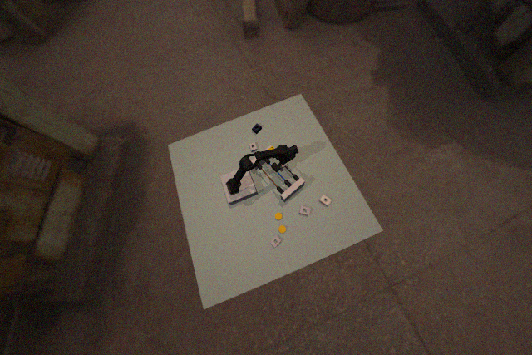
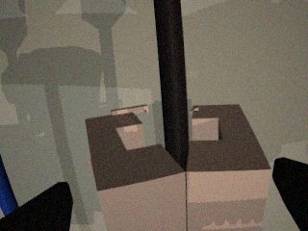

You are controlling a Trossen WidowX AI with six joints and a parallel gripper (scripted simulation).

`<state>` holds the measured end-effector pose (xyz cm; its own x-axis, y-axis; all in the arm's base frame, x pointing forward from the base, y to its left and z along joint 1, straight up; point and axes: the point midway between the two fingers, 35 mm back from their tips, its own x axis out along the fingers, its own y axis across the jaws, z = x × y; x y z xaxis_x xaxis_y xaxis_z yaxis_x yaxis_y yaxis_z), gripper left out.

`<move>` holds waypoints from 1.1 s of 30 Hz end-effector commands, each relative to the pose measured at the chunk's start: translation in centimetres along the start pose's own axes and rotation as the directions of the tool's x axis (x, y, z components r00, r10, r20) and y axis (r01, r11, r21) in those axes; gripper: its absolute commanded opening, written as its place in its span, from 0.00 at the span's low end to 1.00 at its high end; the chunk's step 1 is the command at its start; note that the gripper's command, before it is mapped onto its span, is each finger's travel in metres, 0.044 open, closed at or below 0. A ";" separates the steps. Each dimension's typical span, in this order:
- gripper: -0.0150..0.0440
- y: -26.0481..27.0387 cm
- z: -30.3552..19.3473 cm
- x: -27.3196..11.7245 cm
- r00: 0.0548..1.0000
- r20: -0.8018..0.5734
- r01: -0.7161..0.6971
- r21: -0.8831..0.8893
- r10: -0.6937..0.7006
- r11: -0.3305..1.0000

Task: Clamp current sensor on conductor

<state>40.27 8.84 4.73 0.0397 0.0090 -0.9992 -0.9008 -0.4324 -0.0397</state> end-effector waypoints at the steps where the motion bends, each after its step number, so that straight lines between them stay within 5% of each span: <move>1: 1.00 0.1 0.1 0.8 1.000 0.001 -0.004 -0.002 0.004 1.000; 33: 0.98 0.0 0.0 3.4 1.000 -0.001 0.004 -0.001 -0.004 1.000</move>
<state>40.40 8.90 1.36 0.0428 0.0097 -0.9990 -0.9003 -0.4331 -0.0427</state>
